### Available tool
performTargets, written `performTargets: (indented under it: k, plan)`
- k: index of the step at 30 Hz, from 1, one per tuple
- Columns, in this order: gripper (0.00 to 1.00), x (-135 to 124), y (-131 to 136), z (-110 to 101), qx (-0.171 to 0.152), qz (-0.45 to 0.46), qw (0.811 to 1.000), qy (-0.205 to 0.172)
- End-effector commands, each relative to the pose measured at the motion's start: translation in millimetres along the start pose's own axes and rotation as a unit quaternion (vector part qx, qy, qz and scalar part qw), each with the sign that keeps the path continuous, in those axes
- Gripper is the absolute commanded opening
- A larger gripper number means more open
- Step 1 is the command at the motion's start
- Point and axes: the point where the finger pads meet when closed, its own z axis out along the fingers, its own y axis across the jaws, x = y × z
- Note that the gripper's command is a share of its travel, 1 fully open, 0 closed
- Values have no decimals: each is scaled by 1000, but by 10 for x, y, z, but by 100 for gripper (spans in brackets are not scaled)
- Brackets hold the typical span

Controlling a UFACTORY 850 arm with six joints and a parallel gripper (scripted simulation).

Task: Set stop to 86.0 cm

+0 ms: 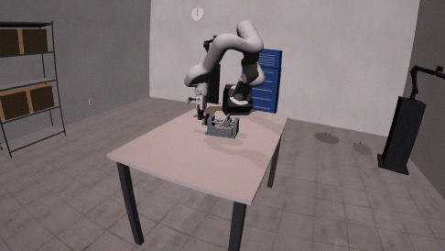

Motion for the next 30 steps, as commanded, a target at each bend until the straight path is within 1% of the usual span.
performTargets:
  k: [1,11,30]
  plan:
    - [6,4,46,-36,-1,0,1000,1]
    - [6,3,191,-76,-1,0,1000,1]
    - [6,3,345,-34,-1,0,1000,1]
